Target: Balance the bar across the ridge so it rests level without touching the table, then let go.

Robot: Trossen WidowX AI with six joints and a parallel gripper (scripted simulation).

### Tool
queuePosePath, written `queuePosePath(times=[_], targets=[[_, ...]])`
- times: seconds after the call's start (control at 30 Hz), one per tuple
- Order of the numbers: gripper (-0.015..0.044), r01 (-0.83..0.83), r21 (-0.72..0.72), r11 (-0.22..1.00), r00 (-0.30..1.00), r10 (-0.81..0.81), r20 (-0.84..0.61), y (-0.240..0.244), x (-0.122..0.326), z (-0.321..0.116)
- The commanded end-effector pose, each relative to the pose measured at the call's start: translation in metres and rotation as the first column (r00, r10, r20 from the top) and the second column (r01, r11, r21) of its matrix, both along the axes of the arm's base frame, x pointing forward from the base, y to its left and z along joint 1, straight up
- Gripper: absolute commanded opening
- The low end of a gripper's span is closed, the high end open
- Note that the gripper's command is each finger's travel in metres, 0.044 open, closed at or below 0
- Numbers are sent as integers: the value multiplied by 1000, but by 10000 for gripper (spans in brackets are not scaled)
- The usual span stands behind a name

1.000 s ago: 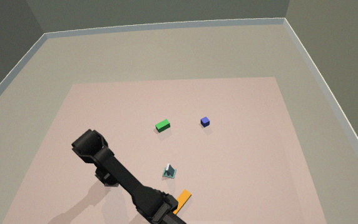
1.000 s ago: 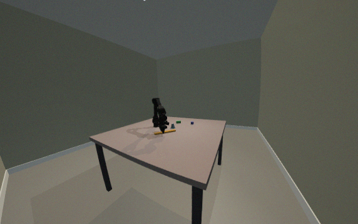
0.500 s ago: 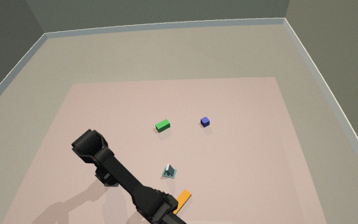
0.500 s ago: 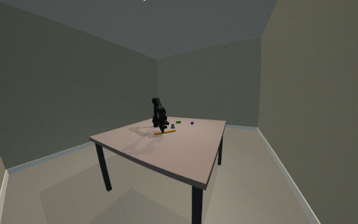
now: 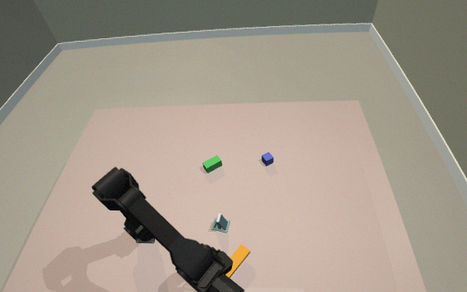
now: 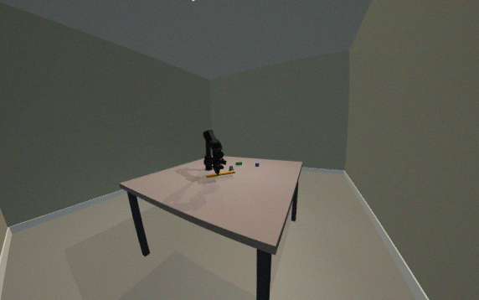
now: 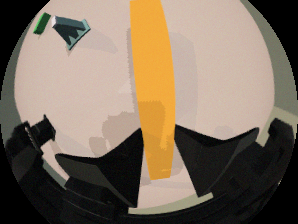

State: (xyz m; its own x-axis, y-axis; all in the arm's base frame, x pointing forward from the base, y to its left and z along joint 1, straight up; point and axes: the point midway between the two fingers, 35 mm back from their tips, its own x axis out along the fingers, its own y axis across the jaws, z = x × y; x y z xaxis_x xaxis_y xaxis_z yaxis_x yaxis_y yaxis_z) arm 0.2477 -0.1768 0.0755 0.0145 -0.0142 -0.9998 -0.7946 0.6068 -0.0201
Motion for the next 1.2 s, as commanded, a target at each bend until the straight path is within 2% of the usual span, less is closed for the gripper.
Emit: queuePosePath(times=[0.0,0.93,1.17], targets=[[0,-2,-4,1000,1000,2,7,-1,2,11],[0,-6,-3,1000,1000,6,9,3,-4,82],[0,111,2,994,994,-111,12,24,2,82]])
